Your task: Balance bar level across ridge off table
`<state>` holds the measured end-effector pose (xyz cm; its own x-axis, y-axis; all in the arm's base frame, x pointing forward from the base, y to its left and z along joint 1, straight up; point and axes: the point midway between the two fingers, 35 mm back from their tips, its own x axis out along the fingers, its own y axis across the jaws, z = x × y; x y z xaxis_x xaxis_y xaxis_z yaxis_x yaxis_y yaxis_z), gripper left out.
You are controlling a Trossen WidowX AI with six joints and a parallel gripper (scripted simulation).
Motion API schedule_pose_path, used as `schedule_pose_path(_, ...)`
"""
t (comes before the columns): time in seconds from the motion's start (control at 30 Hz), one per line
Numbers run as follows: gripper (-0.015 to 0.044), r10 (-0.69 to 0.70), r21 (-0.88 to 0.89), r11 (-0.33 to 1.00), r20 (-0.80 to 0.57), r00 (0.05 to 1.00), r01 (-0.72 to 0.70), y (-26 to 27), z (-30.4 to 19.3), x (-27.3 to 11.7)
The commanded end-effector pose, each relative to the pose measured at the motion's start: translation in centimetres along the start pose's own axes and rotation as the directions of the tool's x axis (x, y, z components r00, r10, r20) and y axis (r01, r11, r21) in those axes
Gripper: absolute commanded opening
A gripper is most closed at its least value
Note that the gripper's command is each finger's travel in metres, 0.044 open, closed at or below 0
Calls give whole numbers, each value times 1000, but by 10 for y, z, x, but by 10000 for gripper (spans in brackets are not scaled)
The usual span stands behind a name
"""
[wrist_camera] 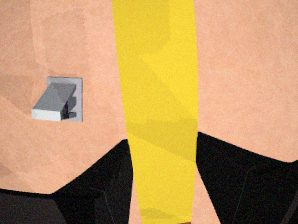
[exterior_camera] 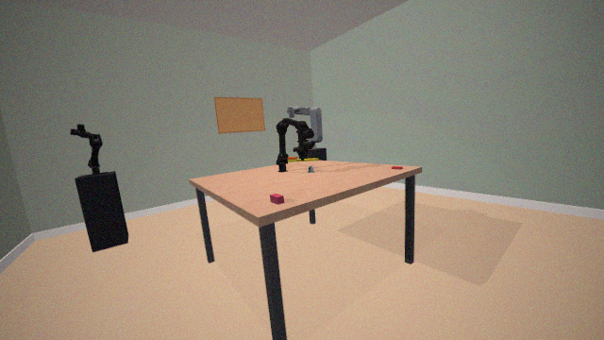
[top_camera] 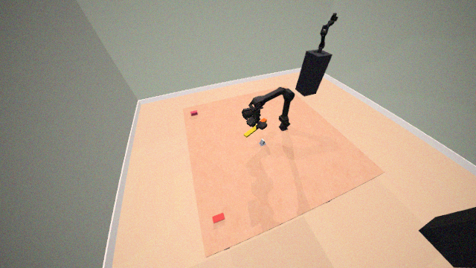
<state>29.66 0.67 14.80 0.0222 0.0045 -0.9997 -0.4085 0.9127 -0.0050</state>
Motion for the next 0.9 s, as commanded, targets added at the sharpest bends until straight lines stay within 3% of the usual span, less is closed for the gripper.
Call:
schedule_pose_path(0.0, 0, -4, 32, 999, 2, 1000, 4, 13, 7, -2)
schedule_pose_path(0.87, 0, 3, 184, 983, 5, 1000, -4, 90, 33, 0)
